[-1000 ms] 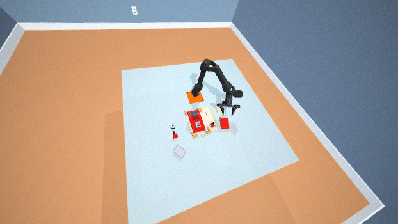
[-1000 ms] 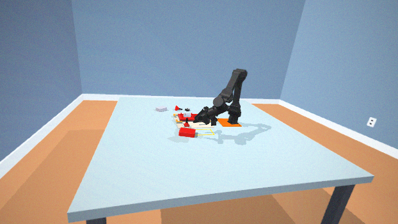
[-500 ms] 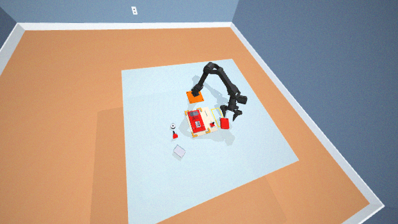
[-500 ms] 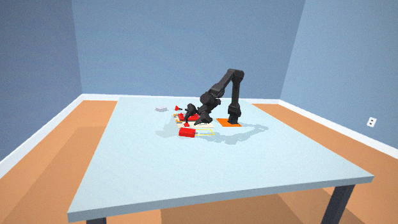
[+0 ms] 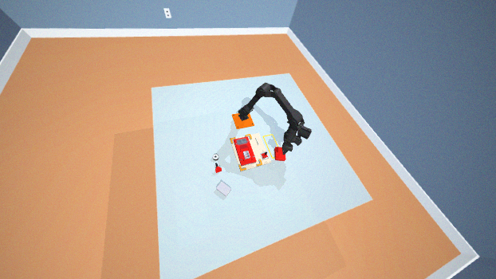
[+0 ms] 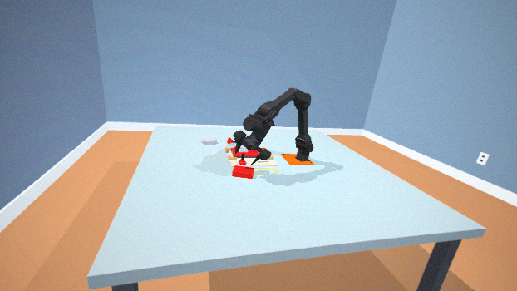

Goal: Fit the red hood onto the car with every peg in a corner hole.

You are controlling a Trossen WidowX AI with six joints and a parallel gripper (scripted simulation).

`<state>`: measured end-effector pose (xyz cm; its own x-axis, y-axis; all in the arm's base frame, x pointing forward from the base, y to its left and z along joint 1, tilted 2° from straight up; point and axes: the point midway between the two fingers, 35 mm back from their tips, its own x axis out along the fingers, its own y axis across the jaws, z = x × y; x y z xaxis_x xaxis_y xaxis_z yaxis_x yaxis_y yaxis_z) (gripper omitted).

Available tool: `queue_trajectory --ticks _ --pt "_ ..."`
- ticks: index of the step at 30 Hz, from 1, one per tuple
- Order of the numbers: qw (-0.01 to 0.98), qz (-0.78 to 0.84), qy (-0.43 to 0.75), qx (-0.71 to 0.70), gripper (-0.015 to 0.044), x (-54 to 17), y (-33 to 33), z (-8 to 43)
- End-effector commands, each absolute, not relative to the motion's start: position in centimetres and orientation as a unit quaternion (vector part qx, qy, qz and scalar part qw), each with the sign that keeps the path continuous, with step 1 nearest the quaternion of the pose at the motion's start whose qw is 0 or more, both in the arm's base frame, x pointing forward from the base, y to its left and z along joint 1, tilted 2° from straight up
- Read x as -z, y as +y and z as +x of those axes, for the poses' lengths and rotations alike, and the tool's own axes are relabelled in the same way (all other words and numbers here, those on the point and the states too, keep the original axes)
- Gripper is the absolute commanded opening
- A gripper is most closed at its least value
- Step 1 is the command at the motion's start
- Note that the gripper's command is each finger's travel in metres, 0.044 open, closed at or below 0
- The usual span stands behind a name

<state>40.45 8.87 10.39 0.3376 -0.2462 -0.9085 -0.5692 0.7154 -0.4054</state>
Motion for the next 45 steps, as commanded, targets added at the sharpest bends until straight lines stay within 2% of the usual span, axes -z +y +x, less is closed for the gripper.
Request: queue_trajectory --ticks 1,7,45 --pt "0.732 0.061 0.671 0.1 0.044 -10.5 7.9 41.0" --pt "0.684 0.193 0.678 0.19 0.044 -10.9 7.7 40.8" --pt "0.683 0.194 0.678 0.191 0.044 -9.2 7.7 40.9"
